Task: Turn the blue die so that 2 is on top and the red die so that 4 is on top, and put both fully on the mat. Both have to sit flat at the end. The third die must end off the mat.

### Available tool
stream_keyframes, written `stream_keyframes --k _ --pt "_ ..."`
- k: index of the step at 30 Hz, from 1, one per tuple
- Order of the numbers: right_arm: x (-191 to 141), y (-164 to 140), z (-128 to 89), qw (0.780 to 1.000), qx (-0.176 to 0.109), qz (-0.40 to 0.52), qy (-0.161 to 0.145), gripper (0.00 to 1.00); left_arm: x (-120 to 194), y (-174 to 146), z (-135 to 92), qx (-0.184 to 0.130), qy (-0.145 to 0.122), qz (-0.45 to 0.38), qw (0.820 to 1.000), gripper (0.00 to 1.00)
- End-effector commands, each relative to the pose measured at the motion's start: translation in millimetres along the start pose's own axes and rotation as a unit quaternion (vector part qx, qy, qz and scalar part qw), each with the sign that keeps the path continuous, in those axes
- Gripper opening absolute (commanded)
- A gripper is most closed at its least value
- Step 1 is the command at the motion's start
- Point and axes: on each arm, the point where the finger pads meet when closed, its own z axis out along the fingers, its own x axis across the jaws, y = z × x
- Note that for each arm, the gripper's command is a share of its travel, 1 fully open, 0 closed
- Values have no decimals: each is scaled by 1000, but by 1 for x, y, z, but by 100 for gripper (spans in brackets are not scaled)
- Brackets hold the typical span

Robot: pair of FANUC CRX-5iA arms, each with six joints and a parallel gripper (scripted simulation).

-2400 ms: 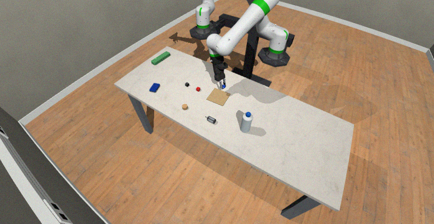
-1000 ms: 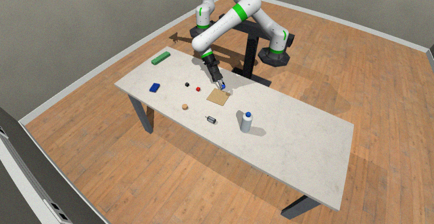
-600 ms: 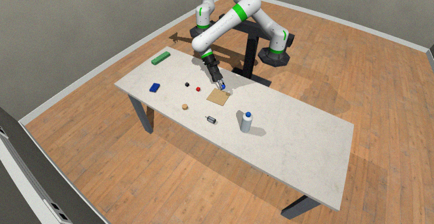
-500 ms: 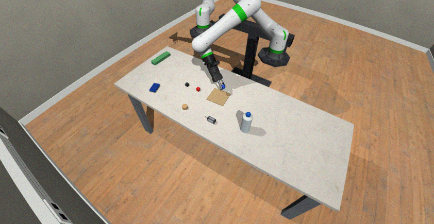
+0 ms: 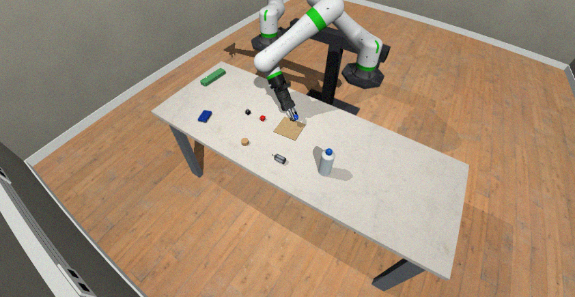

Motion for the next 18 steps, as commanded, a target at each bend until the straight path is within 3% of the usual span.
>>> stream_keyframes --k 1,18 --pt "0 0 -1 1000 -1 0 0 100 0 3 2 0 0 -1 1000 49" --pt "0 0 -1 1000 -1 0 0 100 1 21 21 0 0 -1 1000 49"
